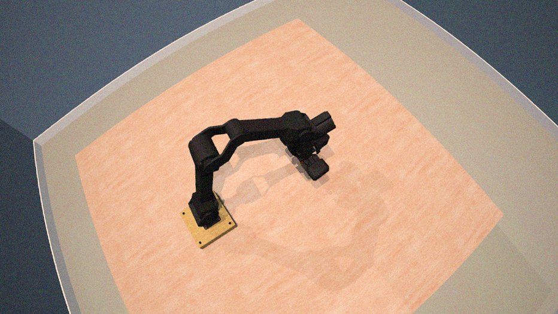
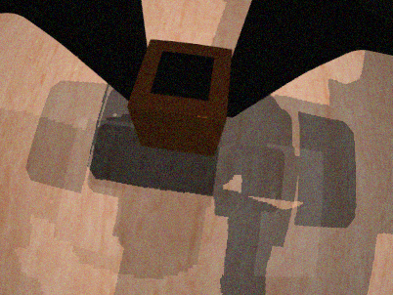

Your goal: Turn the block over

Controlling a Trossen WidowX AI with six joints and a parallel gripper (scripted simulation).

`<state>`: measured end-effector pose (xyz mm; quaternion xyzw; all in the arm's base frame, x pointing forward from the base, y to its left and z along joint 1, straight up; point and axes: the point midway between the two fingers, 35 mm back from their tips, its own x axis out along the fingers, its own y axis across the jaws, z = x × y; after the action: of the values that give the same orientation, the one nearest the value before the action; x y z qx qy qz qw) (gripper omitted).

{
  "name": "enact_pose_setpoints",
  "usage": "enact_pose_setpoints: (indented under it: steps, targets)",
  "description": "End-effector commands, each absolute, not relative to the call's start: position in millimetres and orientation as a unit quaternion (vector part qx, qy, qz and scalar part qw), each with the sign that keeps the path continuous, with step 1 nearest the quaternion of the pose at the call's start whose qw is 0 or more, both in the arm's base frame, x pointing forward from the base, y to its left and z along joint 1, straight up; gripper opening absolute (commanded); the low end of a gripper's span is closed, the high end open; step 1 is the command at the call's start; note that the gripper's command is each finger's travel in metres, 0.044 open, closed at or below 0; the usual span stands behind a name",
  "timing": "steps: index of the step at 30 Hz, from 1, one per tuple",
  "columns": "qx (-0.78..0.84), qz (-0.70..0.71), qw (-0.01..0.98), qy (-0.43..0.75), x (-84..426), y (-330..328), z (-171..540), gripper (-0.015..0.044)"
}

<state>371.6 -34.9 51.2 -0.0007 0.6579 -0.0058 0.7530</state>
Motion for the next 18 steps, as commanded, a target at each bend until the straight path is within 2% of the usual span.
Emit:
enact_pose_setpoints:
  steps: [1, 18]
  targets:
    - [0.001, -0.004, 0.774, 0.634, 371.1, -34.4, 51.3, 0.0000]
    - [0.000, -0.004, 0.849, 0.528, 368.0, -34.4, 47.3, 0.0000]
